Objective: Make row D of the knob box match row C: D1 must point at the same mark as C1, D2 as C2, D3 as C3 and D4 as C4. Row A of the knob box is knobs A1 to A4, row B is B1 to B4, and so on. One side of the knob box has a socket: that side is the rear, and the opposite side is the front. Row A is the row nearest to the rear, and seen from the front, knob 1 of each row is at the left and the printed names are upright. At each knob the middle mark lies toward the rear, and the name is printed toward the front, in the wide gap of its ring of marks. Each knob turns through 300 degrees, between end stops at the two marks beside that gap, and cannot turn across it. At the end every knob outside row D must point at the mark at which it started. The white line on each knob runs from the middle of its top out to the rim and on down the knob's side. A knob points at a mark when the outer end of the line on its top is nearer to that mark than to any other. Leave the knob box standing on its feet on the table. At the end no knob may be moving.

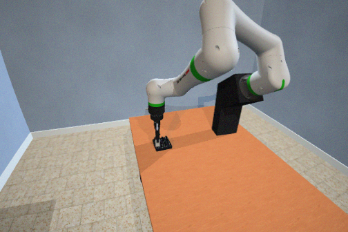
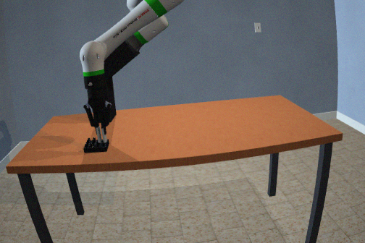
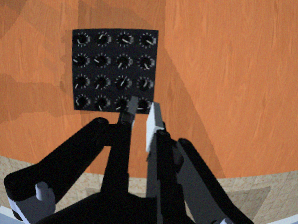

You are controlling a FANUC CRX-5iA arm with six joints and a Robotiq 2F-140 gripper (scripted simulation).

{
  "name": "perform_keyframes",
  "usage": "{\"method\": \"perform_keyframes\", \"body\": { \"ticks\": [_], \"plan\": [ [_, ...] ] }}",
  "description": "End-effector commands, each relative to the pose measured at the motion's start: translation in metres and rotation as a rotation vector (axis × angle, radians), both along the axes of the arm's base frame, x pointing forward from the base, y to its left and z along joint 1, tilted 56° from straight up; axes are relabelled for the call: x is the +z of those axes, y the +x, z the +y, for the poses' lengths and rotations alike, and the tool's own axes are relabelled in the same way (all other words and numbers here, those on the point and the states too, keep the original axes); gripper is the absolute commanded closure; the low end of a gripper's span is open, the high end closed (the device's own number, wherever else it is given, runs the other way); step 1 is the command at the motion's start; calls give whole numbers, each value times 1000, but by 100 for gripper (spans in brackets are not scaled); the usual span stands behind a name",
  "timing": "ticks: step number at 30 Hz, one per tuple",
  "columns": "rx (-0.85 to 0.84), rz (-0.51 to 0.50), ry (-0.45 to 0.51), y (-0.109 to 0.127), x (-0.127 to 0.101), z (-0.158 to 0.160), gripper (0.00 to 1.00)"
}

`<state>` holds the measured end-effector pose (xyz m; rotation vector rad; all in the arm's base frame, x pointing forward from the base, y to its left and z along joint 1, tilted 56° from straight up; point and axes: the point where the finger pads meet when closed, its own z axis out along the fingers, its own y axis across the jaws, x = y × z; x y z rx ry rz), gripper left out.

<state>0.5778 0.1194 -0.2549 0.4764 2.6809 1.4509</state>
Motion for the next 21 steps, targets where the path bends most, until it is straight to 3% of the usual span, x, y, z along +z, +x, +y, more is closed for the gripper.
{"method": "perform_keyframes", "body": {
  "ticks": [1, 21],
  "plan": [
    [0, 0, 0, 0, 0, 0, 88],
    [0, 0, 0, 2, -5, 7, 88]
  ]
}}
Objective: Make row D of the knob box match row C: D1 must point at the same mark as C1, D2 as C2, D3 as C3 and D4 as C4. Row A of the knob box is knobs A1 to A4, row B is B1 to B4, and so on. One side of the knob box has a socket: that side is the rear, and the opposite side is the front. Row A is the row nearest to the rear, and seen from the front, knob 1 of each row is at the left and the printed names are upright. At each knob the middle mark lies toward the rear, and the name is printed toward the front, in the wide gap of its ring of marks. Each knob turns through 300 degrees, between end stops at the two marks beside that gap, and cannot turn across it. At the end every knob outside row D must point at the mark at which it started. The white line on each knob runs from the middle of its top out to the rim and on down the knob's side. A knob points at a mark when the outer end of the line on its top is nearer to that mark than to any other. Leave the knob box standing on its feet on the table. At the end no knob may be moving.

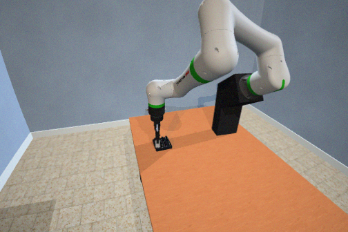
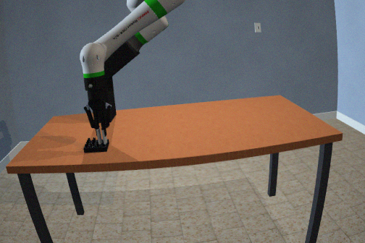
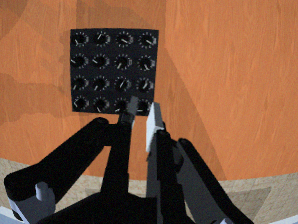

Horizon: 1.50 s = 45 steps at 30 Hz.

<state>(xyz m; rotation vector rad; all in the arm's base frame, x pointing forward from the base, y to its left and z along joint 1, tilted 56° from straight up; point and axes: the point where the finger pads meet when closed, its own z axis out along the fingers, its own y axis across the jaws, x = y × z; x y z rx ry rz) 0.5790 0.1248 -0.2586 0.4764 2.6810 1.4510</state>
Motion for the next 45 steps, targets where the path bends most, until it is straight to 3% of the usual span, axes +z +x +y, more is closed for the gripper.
{"method": "perform_keyframes", "body": {
  "ticks": [1, 45],
  "plan": [
    [0, 0, 0, 1, -2, 2, 88],
    [0, 0, 0, 1, -4, 6, 88]
  ]
}}
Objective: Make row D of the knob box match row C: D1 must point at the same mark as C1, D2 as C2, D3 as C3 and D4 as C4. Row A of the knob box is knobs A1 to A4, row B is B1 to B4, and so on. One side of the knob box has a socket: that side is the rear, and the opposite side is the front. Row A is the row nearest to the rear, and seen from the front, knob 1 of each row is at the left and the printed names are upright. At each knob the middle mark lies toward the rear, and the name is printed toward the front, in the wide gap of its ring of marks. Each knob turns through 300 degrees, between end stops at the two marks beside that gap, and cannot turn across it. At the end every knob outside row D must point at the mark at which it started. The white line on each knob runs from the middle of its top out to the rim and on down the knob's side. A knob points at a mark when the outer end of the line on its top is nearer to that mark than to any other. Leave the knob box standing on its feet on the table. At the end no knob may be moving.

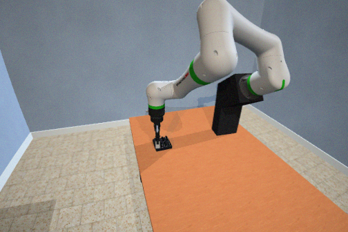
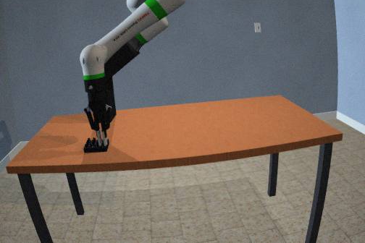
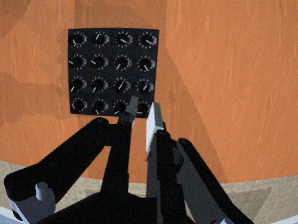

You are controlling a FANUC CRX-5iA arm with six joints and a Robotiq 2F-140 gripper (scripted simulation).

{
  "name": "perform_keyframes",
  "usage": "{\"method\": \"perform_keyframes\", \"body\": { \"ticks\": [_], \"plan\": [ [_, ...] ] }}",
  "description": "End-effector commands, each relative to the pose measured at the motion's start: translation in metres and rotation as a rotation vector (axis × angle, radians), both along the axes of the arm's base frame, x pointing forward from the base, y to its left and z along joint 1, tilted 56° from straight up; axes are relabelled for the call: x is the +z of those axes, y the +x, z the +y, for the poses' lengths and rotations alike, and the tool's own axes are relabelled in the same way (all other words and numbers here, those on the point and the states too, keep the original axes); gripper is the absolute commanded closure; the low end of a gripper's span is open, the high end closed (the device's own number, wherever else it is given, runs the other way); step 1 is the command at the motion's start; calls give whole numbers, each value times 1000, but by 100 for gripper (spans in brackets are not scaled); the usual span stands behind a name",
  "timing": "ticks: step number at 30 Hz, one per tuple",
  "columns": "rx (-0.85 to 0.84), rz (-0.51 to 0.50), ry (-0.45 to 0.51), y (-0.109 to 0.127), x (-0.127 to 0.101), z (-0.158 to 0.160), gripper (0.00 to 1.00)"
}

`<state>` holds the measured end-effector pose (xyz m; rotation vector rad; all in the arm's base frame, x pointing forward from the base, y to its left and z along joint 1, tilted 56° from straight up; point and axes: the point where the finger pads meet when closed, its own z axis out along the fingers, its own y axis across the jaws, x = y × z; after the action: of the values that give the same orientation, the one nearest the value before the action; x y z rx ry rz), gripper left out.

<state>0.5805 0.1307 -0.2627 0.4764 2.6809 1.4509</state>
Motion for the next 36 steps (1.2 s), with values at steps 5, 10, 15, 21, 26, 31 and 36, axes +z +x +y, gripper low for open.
{"method": "perform_keyframes", "body": {
  "ticks": [5, 10, 15, 21, 26, 31, 36],
  "plan": [
    [0, 0, 0, 0, 0, 0, 95],
    [0, 0, 0, 0, 0, 0, 95],
    [0, 0, 0, 0, 0, 0, 95],
    [0, 0, 0, 0, 0, 0, 95],
    [0, 0, 0, 0, 0, 0, 95],
    [0, 0, 0, 0, 0, 0, 95],
    [0, 0, 0, 0, 0, 0, 95]
  ]
}}
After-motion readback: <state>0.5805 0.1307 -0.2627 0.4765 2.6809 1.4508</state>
